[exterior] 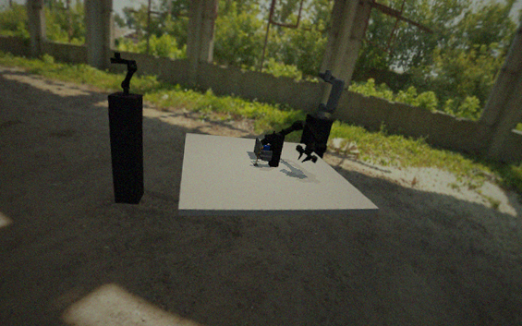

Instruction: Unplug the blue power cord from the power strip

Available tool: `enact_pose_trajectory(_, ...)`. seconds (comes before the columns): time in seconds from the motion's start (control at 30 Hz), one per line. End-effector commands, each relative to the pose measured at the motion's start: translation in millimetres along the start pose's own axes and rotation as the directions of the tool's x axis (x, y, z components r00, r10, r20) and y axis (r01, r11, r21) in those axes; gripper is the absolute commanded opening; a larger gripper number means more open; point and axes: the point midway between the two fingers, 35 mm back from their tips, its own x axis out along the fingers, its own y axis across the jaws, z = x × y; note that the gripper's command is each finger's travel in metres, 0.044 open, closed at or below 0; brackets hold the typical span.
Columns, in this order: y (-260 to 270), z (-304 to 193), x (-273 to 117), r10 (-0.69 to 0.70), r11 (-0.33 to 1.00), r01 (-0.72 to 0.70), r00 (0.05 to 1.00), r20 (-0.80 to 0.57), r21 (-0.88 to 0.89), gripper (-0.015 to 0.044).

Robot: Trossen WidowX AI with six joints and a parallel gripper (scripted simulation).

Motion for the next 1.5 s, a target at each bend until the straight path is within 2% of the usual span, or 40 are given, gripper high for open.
enact_pose_trajectory(0.0,-27.1,37.6,26.4,-0.054,0.998,0.054,0.997,-0.048,0.014,0.0160)
enact_pose_trajectory(0.43,-132.1,133.8,79.2,-0.058,0.994,0.069,0.991,-0.119,0.088,0.0160)
enact_pose_trajectory(0.5,-145.3,152.6,77.4,-0.066,0.994,0.072,0.995,-0.072,0.087,0.0160)
enact_pose_trajectory(0.67,-201.8,135.2,105.5,-0.107,0.969,0.166,0.949,-0.297,0.181,0.0160)
enact_pose_trajectory(0.8,-243.2,115.6,119.0,-0.078,0.933,0.231,0.877,-0.475,0.275,0.0160)
enact_pose_trajectory(0.97,-303.7,73.0,124.3,0.156,0.803,0.340,0.673,-0.723,0.490,0.0160)
enact_pose_trajectory(1.07,-315.1,62.4,122.0,0.255,0.748,0.368,0.609,-0.751,0.552,0.0160)
enact_pose_trajectory(1.47,-313.5,62.3,121.1,0.255,0.748,0.368,0.609,-0.751,0.552,0.0160)
